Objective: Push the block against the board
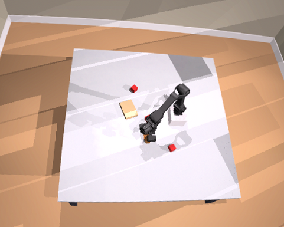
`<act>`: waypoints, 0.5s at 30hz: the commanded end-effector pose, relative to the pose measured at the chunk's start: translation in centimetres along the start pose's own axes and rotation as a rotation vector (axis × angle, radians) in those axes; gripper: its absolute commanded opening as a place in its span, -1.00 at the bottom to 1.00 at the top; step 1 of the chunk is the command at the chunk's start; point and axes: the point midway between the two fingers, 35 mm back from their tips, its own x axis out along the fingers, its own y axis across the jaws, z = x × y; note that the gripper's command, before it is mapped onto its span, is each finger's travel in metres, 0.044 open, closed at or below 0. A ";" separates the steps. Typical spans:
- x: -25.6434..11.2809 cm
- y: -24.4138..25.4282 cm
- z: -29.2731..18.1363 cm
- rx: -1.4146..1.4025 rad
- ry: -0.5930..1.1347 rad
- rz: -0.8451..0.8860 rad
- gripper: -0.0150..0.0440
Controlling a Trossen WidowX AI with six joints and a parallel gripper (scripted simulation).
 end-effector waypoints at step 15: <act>-0.1 0.0 1.1 -0.002 -0.001 0.007 -0.49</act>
